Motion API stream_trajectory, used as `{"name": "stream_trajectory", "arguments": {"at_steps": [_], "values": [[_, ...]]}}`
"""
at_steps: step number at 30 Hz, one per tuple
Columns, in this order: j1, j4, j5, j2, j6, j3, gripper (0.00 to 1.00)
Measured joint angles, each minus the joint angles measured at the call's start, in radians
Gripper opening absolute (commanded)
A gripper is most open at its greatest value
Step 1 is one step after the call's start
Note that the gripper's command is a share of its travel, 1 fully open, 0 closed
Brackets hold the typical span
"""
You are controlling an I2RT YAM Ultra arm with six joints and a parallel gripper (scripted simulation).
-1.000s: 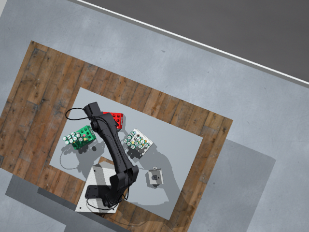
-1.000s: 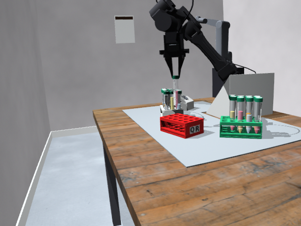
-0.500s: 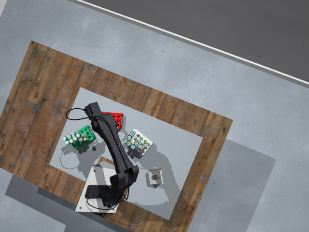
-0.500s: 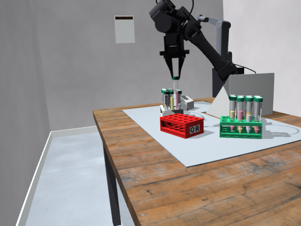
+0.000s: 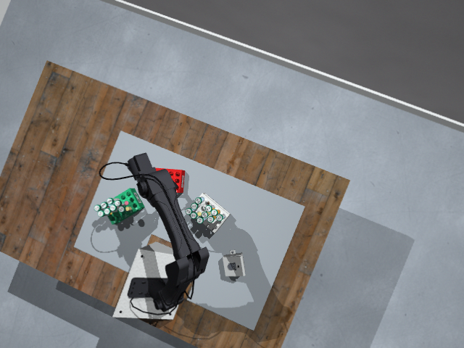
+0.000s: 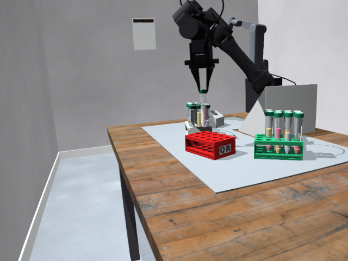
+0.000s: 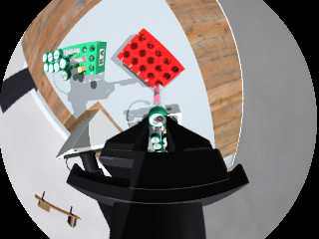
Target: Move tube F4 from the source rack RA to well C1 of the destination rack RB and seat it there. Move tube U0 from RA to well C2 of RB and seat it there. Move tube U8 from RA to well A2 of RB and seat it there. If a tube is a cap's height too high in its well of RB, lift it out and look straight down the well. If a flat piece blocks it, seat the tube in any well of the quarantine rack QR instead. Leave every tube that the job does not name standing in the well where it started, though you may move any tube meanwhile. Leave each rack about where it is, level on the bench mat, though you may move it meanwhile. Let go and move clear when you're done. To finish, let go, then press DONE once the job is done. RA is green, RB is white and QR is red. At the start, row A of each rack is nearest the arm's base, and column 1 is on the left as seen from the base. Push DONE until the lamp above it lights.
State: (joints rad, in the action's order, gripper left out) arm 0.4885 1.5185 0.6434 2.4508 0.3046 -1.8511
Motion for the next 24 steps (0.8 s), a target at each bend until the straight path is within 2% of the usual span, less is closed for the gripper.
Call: {"name": "stream_trajectory", "arguments": {"at_steps": [24], "values": [[-0.010, -0.029, 0.004, -0.001, 0.010, 0.028, 0.00]]}}
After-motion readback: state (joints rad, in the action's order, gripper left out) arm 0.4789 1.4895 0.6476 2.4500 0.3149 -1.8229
